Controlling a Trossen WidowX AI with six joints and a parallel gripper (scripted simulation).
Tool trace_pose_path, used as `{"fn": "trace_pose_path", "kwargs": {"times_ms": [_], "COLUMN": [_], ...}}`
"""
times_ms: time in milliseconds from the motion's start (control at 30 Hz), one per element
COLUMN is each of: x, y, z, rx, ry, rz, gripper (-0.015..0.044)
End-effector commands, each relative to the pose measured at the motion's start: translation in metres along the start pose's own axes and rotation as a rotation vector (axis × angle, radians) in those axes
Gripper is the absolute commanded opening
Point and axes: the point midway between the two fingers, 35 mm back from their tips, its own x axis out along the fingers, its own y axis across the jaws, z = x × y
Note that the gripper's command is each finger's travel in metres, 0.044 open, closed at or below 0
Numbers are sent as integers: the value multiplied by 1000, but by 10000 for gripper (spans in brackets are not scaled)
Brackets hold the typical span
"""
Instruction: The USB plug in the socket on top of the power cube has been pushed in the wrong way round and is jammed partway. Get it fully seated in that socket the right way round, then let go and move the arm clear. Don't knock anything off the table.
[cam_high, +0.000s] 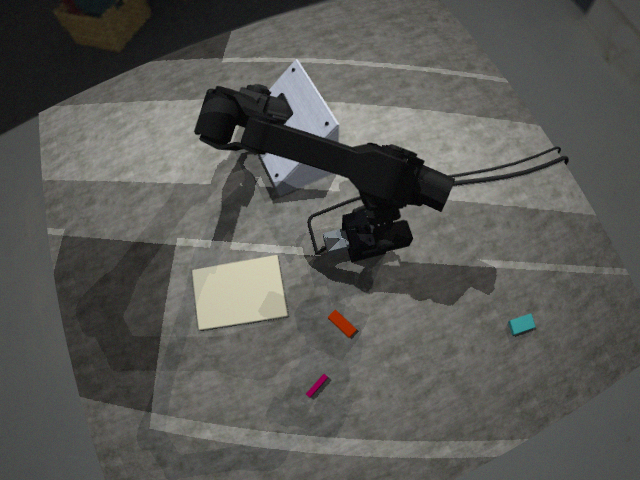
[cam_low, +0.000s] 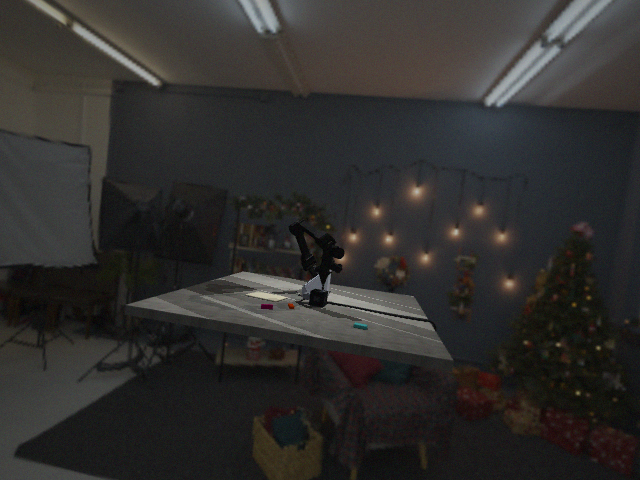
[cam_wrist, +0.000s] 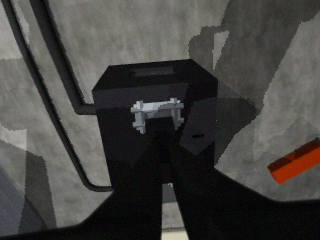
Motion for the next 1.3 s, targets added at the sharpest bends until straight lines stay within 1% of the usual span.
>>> {"fn": "trace_pose_path", "kwargs": {"times_ms": [0,1267], "x": [1,6], "y": [0,0], "z": [0,0], "rx": [-3,-3], "ry": [2,3], "rz": [-2,-2], "gripper": [0,0]}}
